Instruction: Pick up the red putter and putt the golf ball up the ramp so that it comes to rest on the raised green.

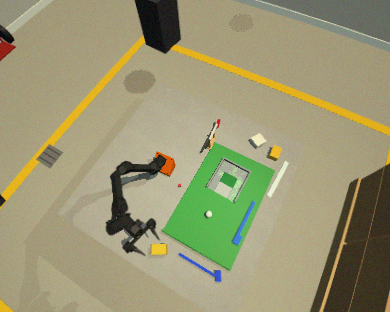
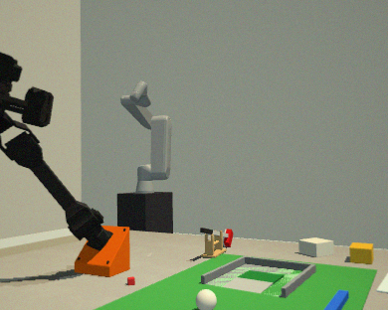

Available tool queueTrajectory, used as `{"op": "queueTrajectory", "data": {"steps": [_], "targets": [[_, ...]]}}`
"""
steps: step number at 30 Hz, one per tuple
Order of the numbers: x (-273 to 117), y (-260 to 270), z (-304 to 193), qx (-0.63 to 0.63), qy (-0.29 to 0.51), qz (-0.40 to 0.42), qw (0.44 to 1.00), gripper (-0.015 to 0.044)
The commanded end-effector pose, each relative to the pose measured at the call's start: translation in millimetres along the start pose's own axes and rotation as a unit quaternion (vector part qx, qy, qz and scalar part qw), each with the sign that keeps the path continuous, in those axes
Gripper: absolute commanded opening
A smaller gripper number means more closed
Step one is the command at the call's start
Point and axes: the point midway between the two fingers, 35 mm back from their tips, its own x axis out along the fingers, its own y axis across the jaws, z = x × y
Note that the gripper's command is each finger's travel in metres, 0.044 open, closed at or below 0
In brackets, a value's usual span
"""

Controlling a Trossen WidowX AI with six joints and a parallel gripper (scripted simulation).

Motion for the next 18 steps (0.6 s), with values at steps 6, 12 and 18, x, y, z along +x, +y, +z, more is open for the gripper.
{"op": "queueTrajectory", "data": {"steps": [6,12,18], "targets": [[79.2,98.2,-45.6,0.100,0.057,0.131,0.985,0.0440],[107.3,167.5,-57.3,0.143,0.107,0.197,0.964,0.0440],[122.8,230.9,-64.0,0.150,0.145,0.263,0.942,0.0440]]}}
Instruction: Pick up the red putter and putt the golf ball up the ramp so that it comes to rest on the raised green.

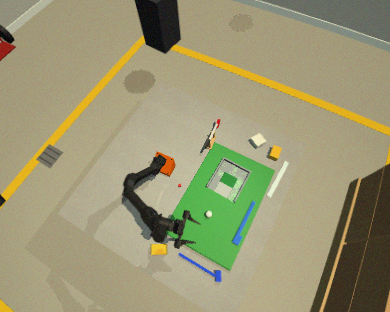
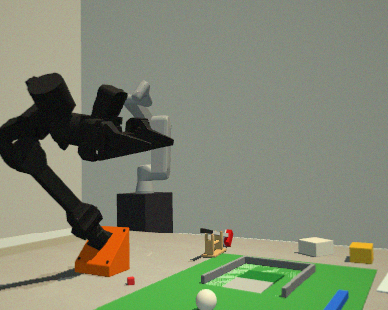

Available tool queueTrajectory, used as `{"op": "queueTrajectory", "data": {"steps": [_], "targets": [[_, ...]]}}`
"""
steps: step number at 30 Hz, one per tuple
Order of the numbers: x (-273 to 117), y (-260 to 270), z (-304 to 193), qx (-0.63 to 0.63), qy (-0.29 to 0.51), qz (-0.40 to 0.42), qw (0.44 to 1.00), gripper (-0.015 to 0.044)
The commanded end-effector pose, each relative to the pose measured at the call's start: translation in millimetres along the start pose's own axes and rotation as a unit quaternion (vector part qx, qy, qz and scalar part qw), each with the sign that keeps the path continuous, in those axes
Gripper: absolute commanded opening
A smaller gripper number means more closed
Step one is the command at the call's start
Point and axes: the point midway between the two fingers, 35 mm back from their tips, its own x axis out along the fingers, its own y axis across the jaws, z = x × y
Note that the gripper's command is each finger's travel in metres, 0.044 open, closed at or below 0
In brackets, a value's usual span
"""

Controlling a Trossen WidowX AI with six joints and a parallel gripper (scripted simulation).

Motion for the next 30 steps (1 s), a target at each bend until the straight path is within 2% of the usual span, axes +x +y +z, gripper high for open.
{"op": "queueTrajectory", "data": {"steps": [1,9,16,23,30], "targets": [[39.7,45.7,-17.2,0.010,0.047,0.060,0.997,0.0440],[95.4,158.2,-47.6,-0.014,0.140,0.184,0.973,0.0440],[115.9,267.6,-80.3,-0.067,0.230,0.280,0.930,0.0440],[106.9,374.7,-119.4,-0.152,0.318,0.357,0.865,0.0440],[71.1,470.6,-167.5,-0.273,0.398,0.408,0.775,0.0440]]}}
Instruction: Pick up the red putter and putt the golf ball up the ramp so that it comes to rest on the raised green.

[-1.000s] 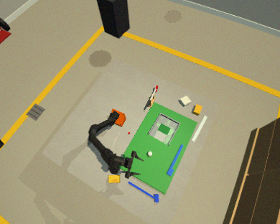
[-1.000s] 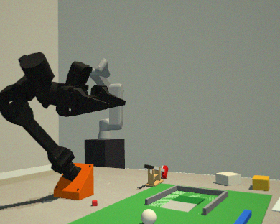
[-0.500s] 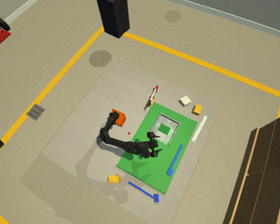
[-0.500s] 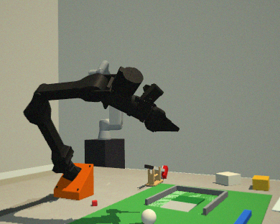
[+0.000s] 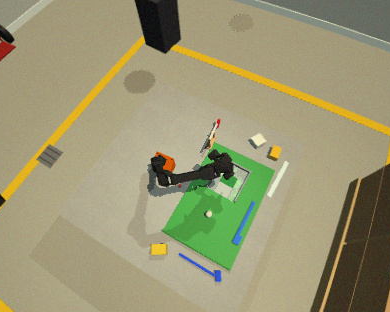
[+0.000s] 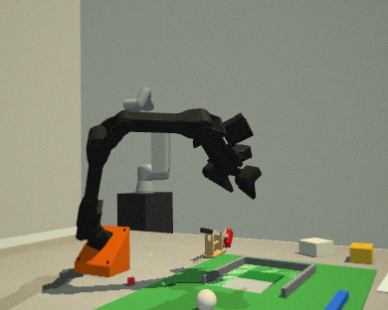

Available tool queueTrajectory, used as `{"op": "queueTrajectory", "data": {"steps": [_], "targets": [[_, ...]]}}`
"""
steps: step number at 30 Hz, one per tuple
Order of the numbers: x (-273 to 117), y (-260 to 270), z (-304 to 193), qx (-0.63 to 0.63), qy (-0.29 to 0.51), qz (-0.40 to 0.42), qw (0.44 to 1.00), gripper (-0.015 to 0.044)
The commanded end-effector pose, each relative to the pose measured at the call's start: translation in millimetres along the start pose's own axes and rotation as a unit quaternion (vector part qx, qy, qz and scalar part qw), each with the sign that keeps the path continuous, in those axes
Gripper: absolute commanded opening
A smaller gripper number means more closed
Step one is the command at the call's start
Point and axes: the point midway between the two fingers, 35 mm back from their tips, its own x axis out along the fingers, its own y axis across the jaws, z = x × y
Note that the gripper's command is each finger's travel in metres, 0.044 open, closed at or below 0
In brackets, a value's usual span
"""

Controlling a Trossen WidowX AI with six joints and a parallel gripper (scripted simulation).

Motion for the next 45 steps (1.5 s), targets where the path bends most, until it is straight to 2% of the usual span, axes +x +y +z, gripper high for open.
{"op": "queueTrajectory", "data": {"steps": [1,6,12,45], "targets": [[41.6,56.8,0.5,-0.067,0.091,0.027,0.993,0.0440],[80.3,124.8,-10.5,-0.164,0.201,0.040,0.965,0.0440],[113.3,199.2,-39.7,-0.281,0.324,0.027,0.903,0.0440],[150.9,193.6,-72.5,-0.287,0.330,0.025,0.899,0.0440]]}}
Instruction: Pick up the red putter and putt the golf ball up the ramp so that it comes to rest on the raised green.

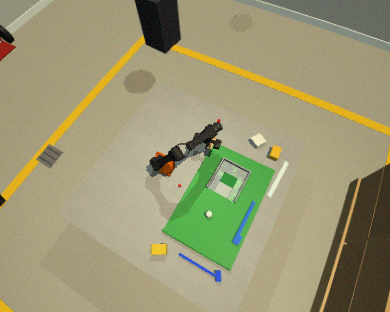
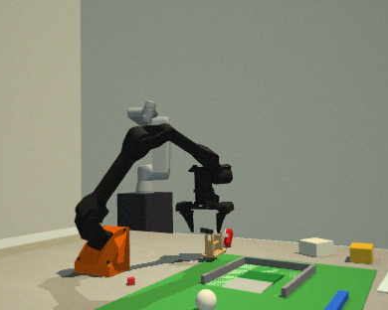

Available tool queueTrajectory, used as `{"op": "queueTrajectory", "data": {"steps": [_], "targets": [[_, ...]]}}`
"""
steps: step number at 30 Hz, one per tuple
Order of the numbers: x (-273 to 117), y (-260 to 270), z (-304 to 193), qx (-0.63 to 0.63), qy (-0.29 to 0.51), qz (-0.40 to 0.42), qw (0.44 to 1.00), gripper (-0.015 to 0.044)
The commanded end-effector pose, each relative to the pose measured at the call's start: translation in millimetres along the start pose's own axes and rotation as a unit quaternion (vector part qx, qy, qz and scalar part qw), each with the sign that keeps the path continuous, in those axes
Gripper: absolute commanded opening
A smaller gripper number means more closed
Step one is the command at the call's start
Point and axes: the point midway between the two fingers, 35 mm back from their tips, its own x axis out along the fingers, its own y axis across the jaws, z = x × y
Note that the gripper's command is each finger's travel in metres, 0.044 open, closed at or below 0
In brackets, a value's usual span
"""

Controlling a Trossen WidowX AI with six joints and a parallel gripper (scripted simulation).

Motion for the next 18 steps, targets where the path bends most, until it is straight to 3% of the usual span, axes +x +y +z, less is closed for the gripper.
{"op": "queueTrajectory", "data": {"steps": [1,18], "targets": [[6.1,1.1,-0.8,-0.005,0.004,0.001,1.000,0.0440],[26.9,1.2,-2.0,-0.005,0.005,0.001,1.000,0.0440]]}}
